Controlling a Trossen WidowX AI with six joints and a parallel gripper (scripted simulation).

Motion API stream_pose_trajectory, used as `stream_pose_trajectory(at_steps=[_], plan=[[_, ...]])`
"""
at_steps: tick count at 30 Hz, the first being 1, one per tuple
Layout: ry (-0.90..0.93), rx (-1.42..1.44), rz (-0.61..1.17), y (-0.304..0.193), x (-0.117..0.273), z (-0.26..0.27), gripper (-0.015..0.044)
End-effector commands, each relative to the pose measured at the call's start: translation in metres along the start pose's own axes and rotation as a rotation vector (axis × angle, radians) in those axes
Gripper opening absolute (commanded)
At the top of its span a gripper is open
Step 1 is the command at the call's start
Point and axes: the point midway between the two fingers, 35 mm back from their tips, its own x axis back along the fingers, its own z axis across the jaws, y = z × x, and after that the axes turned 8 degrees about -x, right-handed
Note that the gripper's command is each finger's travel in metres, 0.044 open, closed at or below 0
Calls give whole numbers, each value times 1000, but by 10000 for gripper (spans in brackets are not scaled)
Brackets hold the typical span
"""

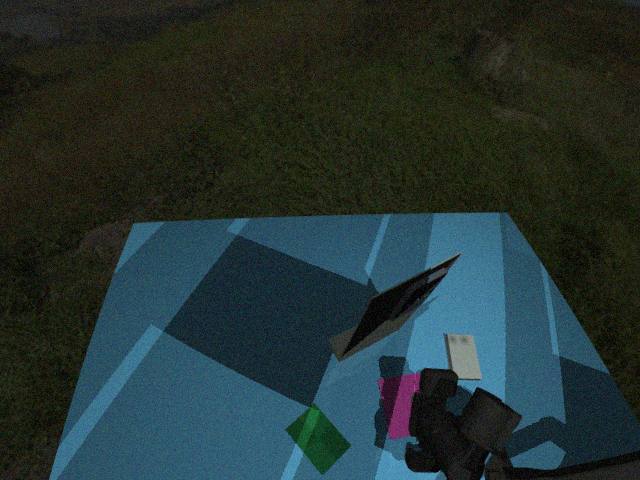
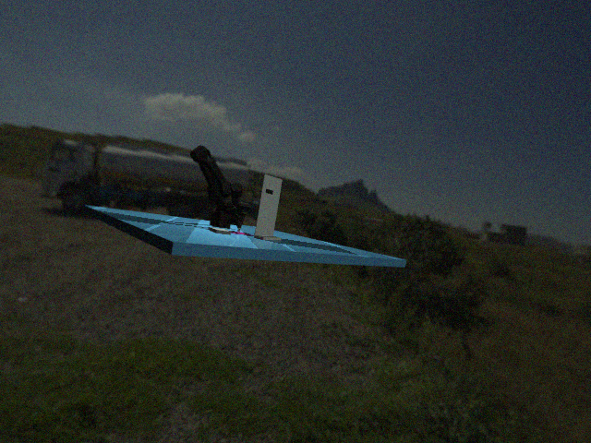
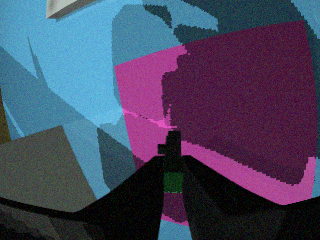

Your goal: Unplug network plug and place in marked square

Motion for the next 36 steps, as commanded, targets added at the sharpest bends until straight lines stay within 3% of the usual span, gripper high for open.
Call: stream_pose_trajectory(at_steps=[1,22,28,36], plan=[[-6,11,4,0,-2,-5,0],[-4,5,1,3,-5,-4,0],[-4,5,1,3,-5,-4,156],[-5,5,2,2,-3,-4,156]])
